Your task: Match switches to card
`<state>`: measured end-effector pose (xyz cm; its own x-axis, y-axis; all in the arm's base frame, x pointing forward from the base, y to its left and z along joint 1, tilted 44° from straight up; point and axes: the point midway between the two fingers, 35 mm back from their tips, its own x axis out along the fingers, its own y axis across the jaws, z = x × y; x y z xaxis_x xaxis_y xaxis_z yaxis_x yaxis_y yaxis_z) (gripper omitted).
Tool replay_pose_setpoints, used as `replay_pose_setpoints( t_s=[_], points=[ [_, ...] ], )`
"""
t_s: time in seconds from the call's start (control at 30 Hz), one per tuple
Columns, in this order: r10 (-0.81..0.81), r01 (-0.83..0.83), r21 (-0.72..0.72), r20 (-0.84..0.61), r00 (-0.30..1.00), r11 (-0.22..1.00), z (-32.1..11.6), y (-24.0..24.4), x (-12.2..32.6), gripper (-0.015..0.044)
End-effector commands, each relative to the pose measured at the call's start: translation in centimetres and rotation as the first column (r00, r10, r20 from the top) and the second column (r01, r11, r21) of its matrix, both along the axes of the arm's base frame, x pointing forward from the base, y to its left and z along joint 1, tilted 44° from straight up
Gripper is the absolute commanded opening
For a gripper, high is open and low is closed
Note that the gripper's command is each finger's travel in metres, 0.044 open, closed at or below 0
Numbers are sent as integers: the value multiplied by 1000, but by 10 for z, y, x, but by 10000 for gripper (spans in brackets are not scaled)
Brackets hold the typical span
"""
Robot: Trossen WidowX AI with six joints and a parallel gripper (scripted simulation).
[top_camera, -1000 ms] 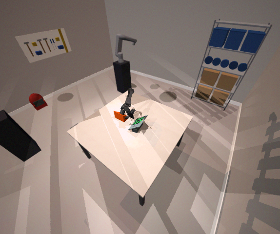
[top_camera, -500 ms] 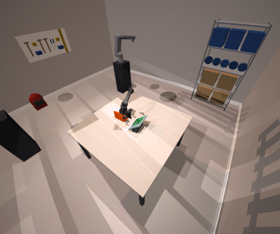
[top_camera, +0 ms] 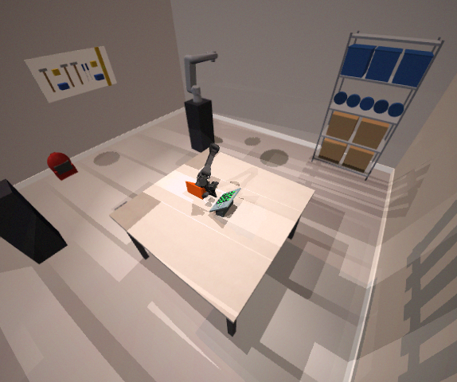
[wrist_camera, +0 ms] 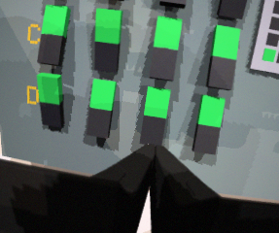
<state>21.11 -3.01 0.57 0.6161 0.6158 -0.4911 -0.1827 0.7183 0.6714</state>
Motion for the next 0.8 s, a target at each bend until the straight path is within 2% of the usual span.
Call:
replay_pose_setpoints(
  t_s=[0.0,0.77],
  points=[
    [-1,1,10,3,1000,1000,-3,6,4,0],
    [-1,1,10,3,1000,1000,-11,17,14,0]
  ],
)
